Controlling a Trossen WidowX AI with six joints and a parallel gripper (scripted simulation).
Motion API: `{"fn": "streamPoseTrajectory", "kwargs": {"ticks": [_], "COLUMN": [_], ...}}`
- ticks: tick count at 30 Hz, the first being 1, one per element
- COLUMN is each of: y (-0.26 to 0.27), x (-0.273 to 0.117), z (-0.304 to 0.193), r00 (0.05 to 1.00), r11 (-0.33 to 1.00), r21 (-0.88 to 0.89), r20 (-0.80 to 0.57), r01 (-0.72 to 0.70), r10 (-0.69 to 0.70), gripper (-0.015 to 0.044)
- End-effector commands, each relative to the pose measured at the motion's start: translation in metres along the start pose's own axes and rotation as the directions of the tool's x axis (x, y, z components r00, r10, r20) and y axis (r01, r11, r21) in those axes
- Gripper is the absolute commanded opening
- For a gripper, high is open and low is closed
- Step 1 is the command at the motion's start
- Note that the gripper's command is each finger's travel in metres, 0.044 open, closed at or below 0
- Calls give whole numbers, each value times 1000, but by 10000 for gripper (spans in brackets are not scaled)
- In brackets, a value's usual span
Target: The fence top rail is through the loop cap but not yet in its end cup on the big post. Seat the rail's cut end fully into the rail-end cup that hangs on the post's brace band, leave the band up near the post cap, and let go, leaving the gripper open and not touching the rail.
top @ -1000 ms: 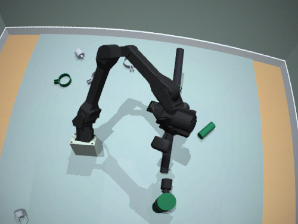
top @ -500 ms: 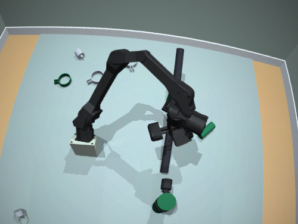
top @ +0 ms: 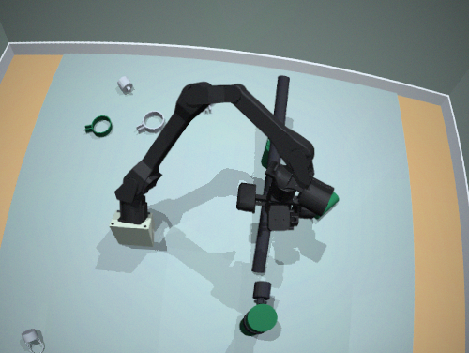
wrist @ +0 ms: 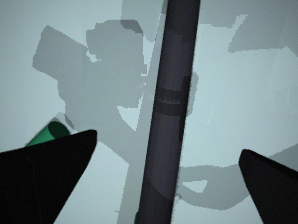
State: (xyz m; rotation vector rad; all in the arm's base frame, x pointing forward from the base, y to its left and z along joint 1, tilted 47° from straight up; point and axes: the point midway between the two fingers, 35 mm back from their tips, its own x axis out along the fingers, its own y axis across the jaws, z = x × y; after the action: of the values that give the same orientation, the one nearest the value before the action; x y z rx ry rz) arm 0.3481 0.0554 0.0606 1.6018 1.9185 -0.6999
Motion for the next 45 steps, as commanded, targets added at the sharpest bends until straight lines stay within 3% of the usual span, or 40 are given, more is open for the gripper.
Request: {"fn": "streamPoseTrajectory", "kwargs": {"ticks": [1,45], "y": [-1,-2], "x": [24,96], "z": [-1,-2], "r00": [1000,1000], "r11": [1000,1000], "r21": [9,9], "r20": [-2,-4], "r01": [10,10], "r10": [-10,-9], "gripper": [440,440]}}
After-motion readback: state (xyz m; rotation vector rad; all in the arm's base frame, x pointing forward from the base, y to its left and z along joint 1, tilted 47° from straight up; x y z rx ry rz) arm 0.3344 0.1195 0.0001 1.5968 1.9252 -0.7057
